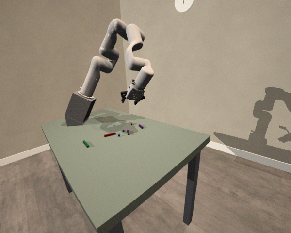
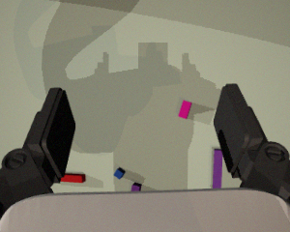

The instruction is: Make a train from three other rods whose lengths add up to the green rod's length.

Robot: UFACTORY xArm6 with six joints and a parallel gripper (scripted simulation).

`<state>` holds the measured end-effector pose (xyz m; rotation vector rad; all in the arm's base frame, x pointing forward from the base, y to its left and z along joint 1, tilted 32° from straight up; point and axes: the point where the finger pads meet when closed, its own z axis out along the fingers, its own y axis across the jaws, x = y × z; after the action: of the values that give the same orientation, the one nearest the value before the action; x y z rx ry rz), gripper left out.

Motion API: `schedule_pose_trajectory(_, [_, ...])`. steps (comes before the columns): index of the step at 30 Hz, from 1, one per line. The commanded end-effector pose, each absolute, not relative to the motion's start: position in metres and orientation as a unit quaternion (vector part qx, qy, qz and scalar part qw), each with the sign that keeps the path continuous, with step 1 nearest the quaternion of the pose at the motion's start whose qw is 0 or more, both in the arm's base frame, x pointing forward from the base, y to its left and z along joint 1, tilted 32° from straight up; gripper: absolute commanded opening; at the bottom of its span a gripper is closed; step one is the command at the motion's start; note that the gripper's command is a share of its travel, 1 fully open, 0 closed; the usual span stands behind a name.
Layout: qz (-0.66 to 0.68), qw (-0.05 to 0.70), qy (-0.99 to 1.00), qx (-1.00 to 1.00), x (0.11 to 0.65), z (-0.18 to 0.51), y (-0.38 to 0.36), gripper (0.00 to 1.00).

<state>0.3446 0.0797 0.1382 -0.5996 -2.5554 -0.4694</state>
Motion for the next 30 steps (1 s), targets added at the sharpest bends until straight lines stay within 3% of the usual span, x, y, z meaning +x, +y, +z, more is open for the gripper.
schedule_pose_trajectory(1, [-0.226, 0.198, -0.935, -0.19, 0.36, 0.13, 0.09, 1.0])
schedule_pose_trajectory(14, [-0.305, 0.092, -0.937, -0.146, 0.395, 0.112, 0.095, 1.0])
schedule_pose_trajectory(18, [-0.306, 0.09, -0.937, -0.146, 0.395, 0.112, 0.095, 1.0])
schedule_pose_trajectory(30, [-0.327, -0.028, -0.937, -0.12, 0.423, 0.09, 0.076, 1.0])
